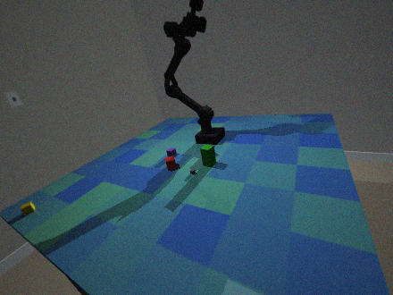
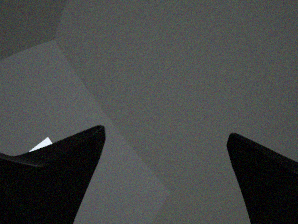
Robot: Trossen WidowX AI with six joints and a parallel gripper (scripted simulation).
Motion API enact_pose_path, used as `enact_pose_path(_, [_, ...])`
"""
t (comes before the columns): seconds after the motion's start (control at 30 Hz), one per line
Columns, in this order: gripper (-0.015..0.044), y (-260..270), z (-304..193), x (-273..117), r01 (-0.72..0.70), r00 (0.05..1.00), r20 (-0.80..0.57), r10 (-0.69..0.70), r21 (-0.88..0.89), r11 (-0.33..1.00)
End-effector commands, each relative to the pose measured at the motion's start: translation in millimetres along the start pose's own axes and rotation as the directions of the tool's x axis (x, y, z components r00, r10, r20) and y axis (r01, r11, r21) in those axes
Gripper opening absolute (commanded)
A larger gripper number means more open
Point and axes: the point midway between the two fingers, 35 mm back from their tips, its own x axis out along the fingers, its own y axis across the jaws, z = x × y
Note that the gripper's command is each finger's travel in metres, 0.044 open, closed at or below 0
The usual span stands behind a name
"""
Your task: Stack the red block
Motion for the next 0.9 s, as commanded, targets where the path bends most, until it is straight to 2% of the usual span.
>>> enact_pose_path(0.0, [0.0426, 2, 2, 0, -0.006, 1.0, 0.005, 0.006, 0.008, 1.0])
enact_pose_path(0.17, [0.044, 51, 48, 1, -0.197, 0.977, 0.127, 0.174, 0.207, 0.958])
enact_pose_path(0.3, [0.044, 97, 91, -12, -0.395, 0.914, 0.243, 0.325, 0.35, 0.849])
enact_pose_path(0.43, [0.044, 114, 101, -23, -0.475, 0.878, 0.236, 0.417, 0.309, 0.824])
enact_pose_path(0.67, [0.044, 181, 165, -82, -0.751, 0.656, 0.42, 0.628, 0.452, 0.482])
enact_pose_path(0.87, [0.044, 219, 206, -155, -0.864, 0.405, 0.538, 0.739, 0.489, 0.117])
